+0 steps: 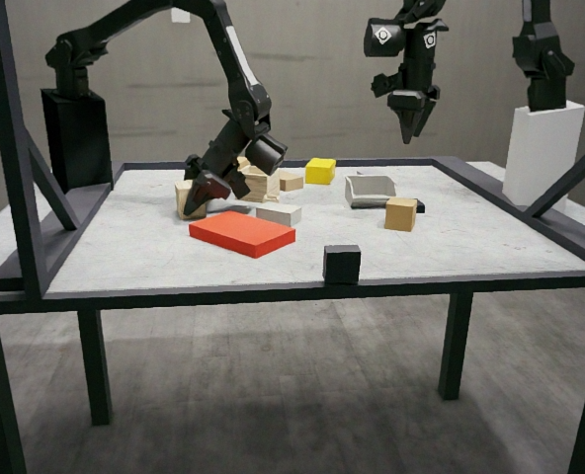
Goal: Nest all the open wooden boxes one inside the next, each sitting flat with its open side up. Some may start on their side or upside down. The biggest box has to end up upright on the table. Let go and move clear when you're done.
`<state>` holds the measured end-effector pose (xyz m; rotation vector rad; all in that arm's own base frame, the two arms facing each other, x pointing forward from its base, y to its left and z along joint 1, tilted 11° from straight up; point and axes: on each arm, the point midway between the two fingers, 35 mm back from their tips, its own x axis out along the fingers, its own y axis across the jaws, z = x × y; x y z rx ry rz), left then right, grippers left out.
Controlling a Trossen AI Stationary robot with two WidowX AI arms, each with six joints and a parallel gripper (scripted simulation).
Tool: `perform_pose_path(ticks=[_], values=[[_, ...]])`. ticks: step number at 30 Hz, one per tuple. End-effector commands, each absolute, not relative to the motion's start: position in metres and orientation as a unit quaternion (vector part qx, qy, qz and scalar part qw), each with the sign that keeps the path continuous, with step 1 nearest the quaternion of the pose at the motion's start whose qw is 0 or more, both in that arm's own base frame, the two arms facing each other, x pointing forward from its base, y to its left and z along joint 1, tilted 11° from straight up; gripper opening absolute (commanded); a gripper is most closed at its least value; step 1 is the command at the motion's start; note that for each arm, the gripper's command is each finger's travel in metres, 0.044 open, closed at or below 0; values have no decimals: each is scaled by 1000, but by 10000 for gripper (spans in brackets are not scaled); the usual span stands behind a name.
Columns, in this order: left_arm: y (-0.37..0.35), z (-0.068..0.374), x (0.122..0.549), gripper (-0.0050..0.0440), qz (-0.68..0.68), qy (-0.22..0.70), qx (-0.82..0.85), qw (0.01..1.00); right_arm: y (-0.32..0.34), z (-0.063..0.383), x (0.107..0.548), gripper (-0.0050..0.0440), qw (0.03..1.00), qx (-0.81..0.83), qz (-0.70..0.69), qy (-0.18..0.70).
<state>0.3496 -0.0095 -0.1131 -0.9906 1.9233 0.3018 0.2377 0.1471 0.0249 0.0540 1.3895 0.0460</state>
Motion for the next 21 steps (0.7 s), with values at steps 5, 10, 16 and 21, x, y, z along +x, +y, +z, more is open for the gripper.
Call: perform_pose_path(ticks=[5, 10, 16, 21], values=[[-12, -95, 353, -5, 138, 750, -394, 512, 150, 32, 241, 400, 774, 29, 25, 632], [-15, -94, 351, -27, 153, 731, -388, 540, 150, 32, 241, 400, 774, 29, 25, 632], [-16, -93, 349, -50, 163, 715, -385, 560, 150, 32, 241, 400, 774, 29, 25, 632], [-20, -92, 346, -50, 182, 687, -377, 594, 150, 32, 241, 400, 774, 29, 25, 632]])
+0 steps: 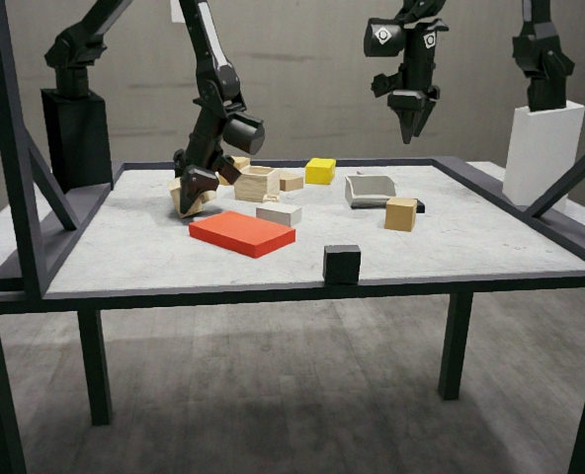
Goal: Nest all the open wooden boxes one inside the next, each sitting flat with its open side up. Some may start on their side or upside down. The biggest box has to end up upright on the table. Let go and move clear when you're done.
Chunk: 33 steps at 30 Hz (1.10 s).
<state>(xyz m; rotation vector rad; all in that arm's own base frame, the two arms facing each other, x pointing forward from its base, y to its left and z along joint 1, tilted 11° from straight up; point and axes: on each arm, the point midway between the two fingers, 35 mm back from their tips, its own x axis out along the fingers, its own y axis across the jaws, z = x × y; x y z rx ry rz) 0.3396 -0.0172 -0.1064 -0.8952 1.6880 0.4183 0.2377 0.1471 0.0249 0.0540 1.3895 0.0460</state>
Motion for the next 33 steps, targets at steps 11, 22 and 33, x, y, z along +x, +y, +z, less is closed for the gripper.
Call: perform_pose_path(ticks=[11, 22, 33], values=[[-25, -91, 341, -50, 208, 643, -364, 641, 150, 32, 241, 400, 774, 29, 25, 632], [-30, -92, 336, -50, 234, 593, -348, 687, 150, 32, 241, 400, 774, 29, 25, 632], [-37, -94, 330, -50, 266, 526, -324, 740, 150, 32, 241, 400, 774, 29, 25, 632]])
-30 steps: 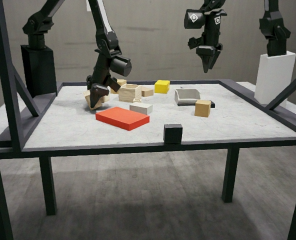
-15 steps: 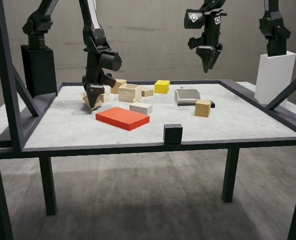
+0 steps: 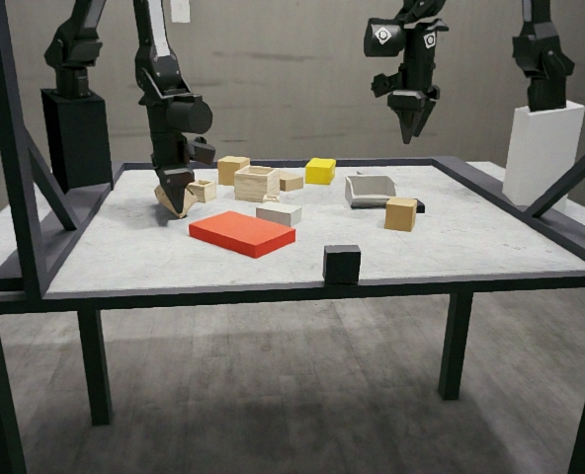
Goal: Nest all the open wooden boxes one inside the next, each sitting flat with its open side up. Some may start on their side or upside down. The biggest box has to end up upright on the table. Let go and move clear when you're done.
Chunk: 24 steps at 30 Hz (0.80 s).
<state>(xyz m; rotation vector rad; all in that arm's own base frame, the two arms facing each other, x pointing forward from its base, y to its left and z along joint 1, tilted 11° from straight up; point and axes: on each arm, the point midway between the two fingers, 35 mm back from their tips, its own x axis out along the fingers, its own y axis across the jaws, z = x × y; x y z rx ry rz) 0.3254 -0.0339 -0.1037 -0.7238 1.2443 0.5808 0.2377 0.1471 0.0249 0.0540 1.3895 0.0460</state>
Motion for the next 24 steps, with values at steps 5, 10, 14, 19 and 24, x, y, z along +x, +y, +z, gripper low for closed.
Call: perform_pose_path(ticks=[5, 10, 14, 19, 24], values=[[-40, -99, 325, -50, 283, 495, -310, 761, 150, 32, 241, 400, 774, 29, 25, 632], [-43, -104, 320, -50, 300, 463, -294, 781, 150, 32, 241, 400, 774, 29, 25, 632], [-45, -105, 319, -50, 311, 434, -282, 797, 150, 32, 241, 400, 774, 29, 25, 632], [-48, -107, 316, -50, 323, 396, -268, 817, 150, 32, 241, 400, 774, 29, 25, 632], [-51, -110, 314, -50, 336, 353, -252, 836, 150, 32, 241, 400, 774, 29, 25, 632]])
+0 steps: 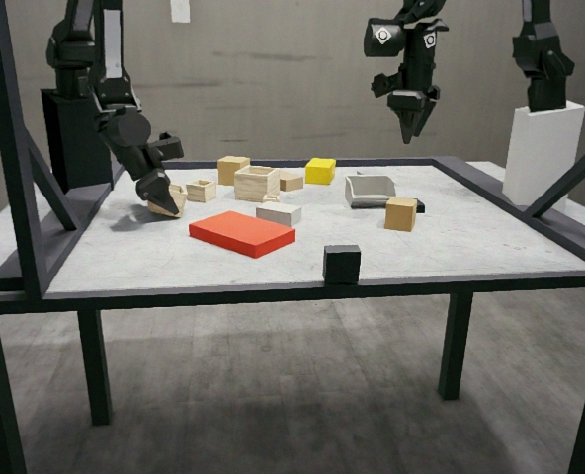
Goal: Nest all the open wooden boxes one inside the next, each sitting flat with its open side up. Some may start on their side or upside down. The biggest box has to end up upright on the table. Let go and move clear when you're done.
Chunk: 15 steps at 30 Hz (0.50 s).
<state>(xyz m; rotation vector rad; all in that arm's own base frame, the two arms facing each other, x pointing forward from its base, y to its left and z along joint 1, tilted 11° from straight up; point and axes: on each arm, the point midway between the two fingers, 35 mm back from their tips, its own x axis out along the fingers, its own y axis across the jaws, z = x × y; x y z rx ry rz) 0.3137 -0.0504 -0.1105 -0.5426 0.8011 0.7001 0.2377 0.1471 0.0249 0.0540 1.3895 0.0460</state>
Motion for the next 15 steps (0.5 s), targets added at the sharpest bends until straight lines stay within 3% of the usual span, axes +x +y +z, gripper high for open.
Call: perform_pose_path(ticks=[1, 15], values=[[-51, -110, 314, -50, 336, 353, -252, 836, 150, 32, 241, 400, 774, 29, 25, 632], [-60, -118, 312, -50, 364, 241, -208, 875, 150, 32, 241, 400, 774, 29, 25, 632]])
